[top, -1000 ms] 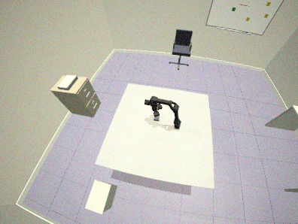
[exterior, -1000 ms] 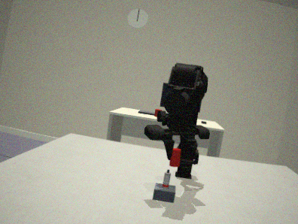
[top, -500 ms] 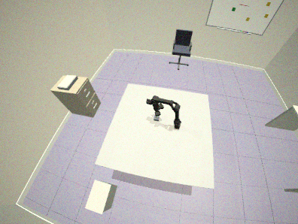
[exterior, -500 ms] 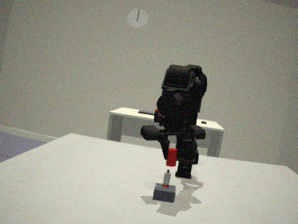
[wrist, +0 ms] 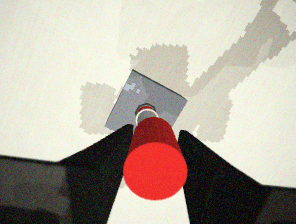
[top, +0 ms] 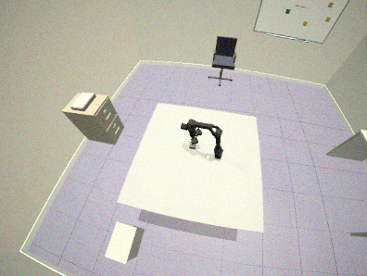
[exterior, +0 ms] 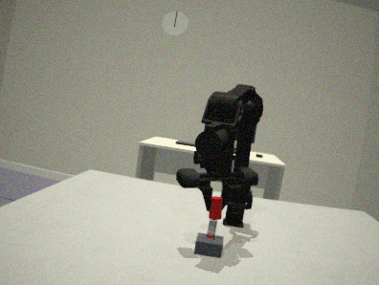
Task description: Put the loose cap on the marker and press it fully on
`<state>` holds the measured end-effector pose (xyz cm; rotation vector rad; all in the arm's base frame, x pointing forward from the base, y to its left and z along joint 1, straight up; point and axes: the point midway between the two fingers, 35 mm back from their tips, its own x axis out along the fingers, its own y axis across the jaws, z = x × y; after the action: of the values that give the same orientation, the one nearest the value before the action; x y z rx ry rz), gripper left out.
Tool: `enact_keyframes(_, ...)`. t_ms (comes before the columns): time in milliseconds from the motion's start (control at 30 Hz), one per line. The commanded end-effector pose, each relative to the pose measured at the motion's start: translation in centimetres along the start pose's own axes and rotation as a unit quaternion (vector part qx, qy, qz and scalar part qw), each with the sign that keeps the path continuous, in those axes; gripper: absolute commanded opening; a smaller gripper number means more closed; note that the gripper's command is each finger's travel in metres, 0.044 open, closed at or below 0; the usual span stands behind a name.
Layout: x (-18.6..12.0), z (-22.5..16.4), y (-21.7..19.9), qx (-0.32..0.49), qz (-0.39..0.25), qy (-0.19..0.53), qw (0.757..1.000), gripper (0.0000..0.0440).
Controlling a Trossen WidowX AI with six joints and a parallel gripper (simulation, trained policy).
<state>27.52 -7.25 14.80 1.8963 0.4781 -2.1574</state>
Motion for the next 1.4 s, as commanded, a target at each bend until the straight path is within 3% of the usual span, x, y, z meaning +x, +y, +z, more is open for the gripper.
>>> enact_keyframes(0,0.7,0.0,-0.1,-0.001,-0.007,-0.002,1.0,0.0)
enact_keyframes(767,5.7,-0.2,0.3,-0.031,-0.019,-0.007,0.999,0.0001)
enact_keyframes(800,5.9,-0.1,0.3,-0.032,-0.019,-0.009,0.999,0.0027)
enact_keyframes(1367,6.8,0.1,1.2,-0.048,0.0,-0.01,0.999,0.0044)
